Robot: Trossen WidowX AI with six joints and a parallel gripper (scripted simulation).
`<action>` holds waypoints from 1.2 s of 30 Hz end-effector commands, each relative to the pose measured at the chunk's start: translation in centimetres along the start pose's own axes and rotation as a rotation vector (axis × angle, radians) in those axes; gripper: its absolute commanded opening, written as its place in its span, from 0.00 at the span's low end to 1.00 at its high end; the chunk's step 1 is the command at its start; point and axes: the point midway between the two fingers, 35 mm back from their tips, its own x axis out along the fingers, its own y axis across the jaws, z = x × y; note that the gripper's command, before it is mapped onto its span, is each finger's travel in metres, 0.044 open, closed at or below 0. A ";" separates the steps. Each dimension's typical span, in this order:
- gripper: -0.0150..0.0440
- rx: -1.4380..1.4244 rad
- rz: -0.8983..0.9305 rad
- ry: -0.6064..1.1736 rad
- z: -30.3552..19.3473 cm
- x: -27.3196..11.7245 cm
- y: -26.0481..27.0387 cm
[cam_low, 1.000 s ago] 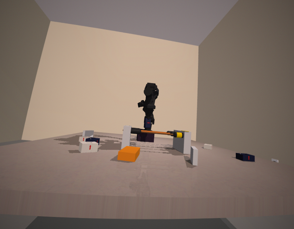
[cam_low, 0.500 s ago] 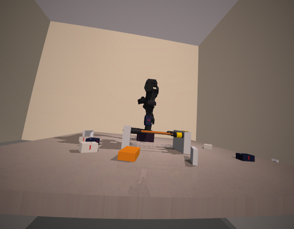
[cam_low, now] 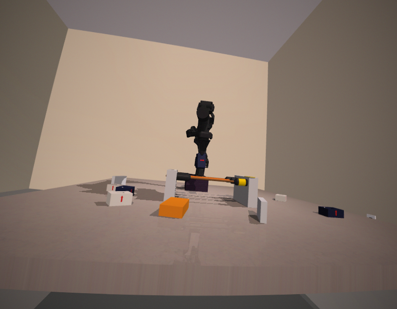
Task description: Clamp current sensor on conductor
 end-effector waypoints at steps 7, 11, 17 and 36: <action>0.25 0.022 0.007 -0.006 0.2 0.2 4.7; 0.25 0.028 0.008 -0.006 0.2 0.6 6.3; 0.25 0.039 0.010 -0.006 0.1 1.3 8.7; 0.25 0.049 0.012 -0.006 -0.1 3.7 11.3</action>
